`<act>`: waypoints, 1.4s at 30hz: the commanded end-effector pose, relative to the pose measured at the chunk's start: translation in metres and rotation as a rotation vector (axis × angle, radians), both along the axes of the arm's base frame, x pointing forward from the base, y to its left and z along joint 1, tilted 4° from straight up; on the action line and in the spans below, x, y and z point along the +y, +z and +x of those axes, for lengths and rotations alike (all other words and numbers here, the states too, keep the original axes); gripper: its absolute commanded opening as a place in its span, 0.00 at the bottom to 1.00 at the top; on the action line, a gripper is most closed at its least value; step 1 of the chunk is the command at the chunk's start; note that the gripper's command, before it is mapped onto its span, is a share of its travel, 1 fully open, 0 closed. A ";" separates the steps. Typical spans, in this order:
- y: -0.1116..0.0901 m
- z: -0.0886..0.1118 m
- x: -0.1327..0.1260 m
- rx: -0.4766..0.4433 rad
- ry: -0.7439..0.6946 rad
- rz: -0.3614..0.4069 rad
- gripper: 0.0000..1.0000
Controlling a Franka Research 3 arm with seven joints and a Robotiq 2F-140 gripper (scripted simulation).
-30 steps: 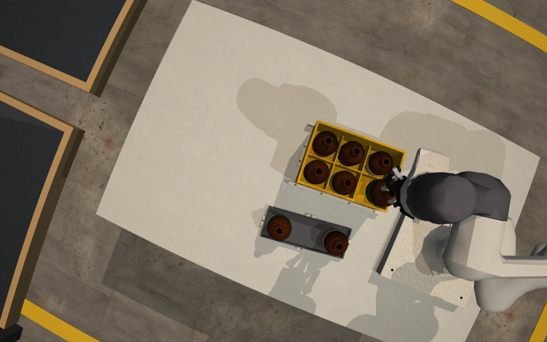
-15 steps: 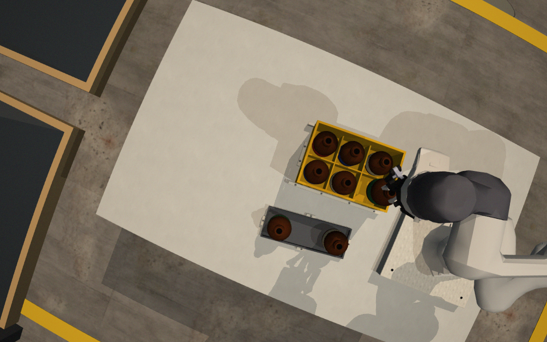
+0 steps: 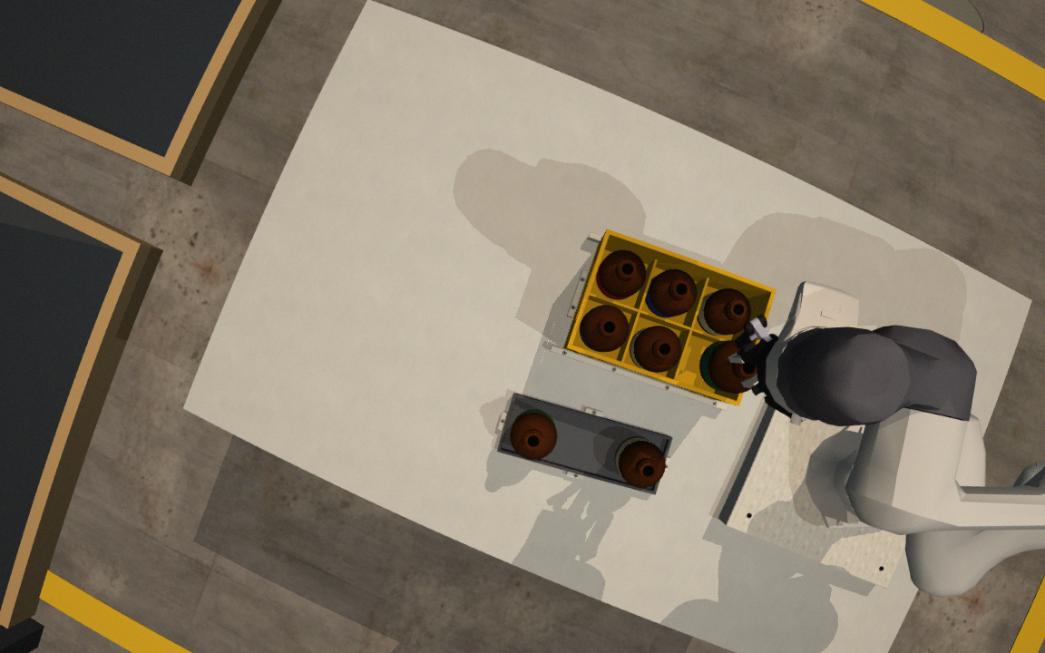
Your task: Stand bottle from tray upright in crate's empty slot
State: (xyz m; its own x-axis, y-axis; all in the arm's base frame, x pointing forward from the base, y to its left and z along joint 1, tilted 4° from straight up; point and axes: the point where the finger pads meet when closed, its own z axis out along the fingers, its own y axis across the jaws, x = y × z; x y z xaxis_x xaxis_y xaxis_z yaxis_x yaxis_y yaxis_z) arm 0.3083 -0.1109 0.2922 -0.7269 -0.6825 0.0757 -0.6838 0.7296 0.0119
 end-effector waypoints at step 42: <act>-0.010 0.000 -0.002 -0.004 0.003 0.000 0.00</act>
State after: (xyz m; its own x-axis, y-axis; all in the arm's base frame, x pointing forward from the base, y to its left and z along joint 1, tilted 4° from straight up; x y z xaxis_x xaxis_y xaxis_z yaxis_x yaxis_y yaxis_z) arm 0.3060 -0.1108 0.2835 -0.7247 -0.6844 0.0800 -0.6856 0.7278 0.0168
